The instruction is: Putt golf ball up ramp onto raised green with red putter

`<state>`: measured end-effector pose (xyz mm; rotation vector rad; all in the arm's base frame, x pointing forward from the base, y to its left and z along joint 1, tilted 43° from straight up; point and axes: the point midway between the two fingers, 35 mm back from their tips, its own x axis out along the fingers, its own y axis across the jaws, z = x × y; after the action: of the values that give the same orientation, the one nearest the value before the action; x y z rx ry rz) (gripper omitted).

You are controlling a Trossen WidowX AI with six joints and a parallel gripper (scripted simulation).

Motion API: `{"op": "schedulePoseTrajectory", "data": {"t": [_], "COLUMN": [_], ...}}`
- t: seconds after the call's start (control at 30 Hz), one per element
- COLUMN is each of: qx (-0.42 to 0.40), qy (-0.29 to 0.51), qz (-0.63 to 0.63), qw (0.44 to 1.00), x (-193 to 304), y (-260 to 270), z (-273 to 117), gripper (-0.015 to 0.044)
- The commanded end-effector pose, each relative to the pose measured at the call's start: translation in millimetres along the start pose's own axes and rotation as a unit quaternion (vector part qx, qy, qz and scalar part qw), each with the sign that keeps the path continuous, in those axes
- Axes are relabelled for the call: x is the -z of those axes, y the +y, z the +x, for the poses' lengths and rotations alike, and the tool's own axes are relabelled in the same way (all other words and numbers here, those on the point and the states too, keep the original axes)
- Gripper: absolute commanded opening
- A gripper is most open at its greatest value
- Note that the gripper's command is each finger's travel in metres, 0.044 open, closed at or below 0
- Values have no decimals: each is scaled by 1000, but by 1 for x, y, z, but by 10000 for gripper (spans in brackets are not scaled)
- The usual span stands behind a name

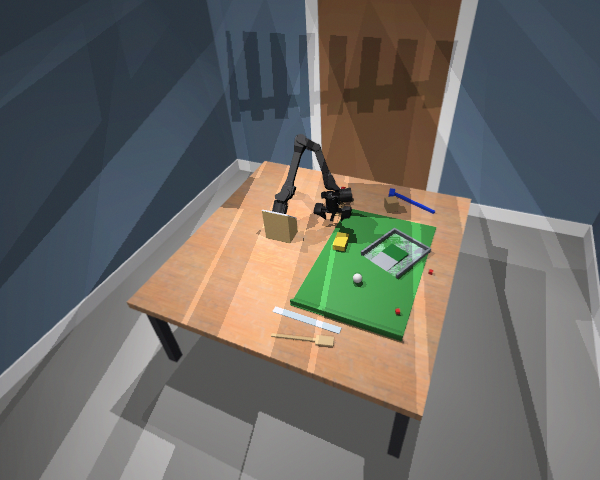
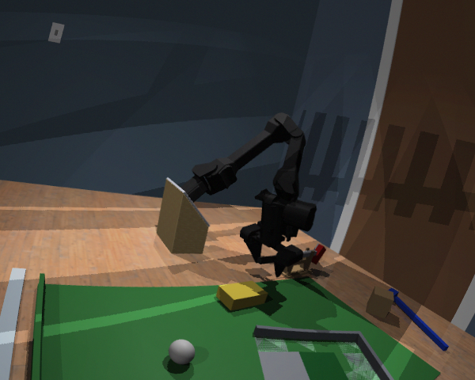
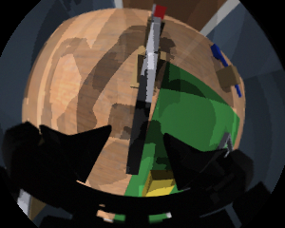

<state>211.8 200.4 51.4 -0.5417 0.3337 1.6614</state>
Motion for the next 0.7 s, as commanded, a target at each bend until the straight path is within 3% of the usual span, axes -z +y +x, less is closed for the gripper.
{"op": "schedulePoseTrajectory", "data": {"t": [0.0,0.37,0.67], "qx": [0,0,0], "qy": [0,0,1], "qz": [0,0,0], "qw": [1000,1000,1000], "x": [0,0,0], "y": [0,0,-1], "z": [0,0,-4], "gripper": [309,20,0]}}
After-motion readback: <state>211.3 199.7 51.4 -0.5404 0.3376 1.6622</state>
